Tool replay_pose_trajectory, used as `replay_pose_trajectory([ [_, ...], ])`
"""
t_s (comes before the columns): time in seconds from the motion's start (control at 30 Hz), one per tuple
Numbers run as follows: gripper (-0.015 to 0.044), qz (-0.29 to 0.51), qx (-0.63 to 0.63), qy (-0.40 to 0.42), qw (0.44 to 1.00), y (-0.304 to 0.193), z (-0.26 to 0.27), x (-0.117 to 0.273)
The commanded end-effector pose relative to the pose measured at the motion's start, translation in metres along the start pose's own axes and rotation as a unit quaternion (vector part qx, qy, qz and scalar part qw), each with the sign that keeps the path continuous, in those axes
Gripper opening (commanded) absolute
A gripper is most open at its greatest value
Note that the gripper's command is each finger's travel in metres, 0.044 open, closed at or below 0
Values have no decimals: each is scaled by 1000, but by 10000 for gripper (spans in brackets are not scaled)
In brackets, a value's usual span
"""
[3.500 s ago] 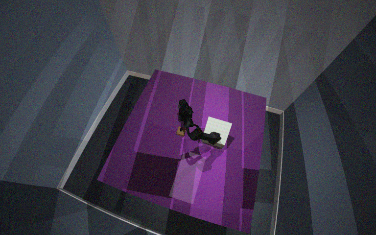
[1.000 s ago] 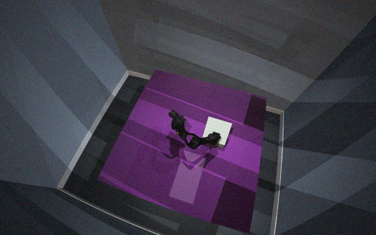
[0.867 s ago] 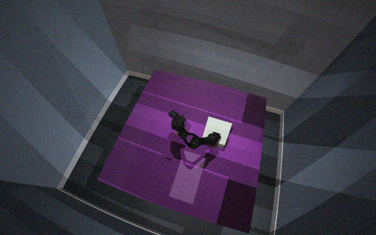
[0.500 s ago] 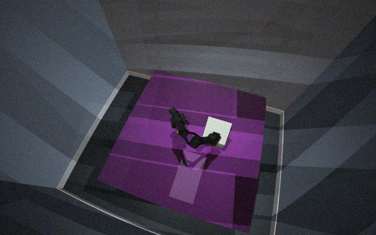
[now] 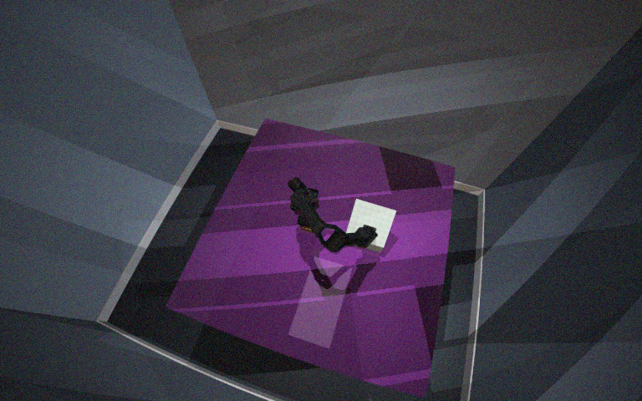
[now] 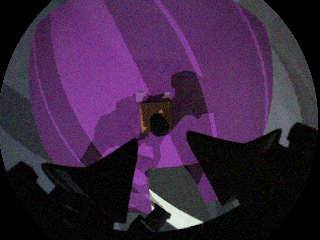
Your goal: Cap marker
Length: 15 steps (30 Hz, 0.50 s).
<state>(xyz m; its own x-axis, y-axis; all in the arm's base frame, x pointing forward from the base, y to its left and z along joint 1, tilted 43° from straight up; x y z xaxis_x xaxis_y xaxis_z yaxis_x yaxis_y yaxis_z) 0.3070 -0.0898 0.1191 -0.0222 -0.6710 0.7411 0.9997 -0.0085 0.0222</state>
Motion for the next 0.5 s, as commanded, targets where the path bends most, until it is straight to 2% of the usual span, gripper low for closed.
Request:
replay_pose_trajectory([
  [0.0,204,4,-50,2,999,0,-1,-5],
  [0.27,0,4,-50,2,999,0,-1,-5],
  [0.47,0,4,-50,2,999,0,-1,-5],
])
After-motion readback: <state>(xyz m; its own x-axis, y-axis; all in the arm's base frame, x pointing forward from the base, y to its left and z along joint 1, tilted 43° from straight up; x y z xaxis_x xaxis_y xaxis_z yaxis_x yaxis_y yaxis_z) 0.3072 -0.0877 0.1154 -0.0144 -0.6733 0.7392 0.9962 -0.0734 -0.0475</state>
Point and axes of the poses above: the point midway between the two fingers, 35 mm back from their tips, its own x axis back along the fingers, its own z axis across the jaws, y = z × x, the point moved 9 cm from there along x, back along the fingers, and after that the axes turned 7 degrees about -x, right-handed, at the moved point
